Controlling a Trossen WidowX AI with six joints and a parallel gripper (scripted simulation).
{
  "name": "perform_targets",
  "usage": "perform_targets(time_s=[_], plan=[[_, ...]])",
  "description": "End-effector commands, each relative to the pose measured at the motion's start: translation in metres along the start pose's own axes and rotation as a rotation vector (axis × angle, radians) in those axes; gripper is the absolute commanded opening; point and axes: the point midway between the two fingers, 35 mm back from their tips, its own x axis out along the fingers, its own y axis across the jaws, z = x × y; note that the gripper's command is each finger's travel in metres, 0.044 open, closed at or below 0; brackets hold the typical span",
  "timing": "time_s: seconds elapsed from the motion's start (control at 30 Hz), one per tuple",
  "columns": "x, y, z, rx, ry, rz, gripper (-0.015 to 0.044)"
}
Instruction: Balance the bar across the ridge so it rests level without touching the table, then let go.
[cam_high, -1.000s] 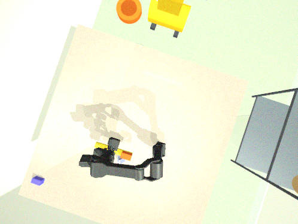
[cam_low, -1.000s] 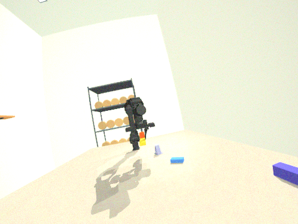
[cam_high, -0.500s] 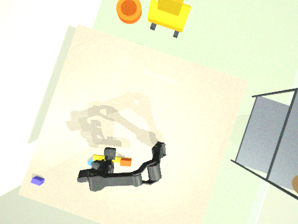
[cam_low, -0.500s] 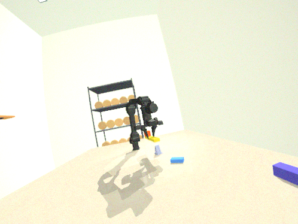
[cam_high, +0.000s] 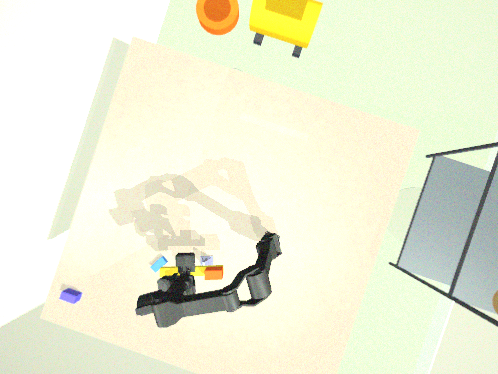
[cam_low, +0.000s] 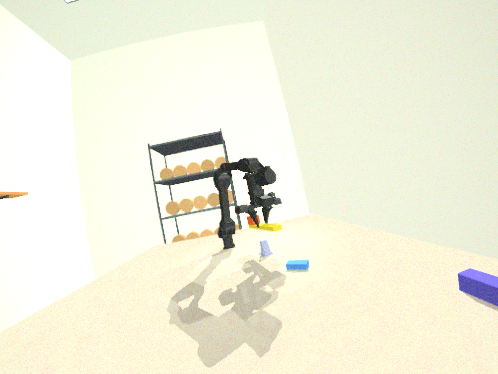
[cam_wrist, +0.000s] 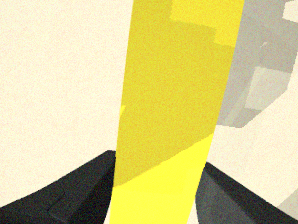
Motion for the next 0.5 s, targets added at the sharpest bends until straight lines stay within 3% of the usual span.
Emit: perform_targets(time_s=[0.0, 0.47], plan=[[0.006, 0.003, 0.001, -0.004, 0.002, 0.003, 0.0000], [0.028, 0.004, 0.002, -0.004, 0.002, 0.004, 0.0000]])
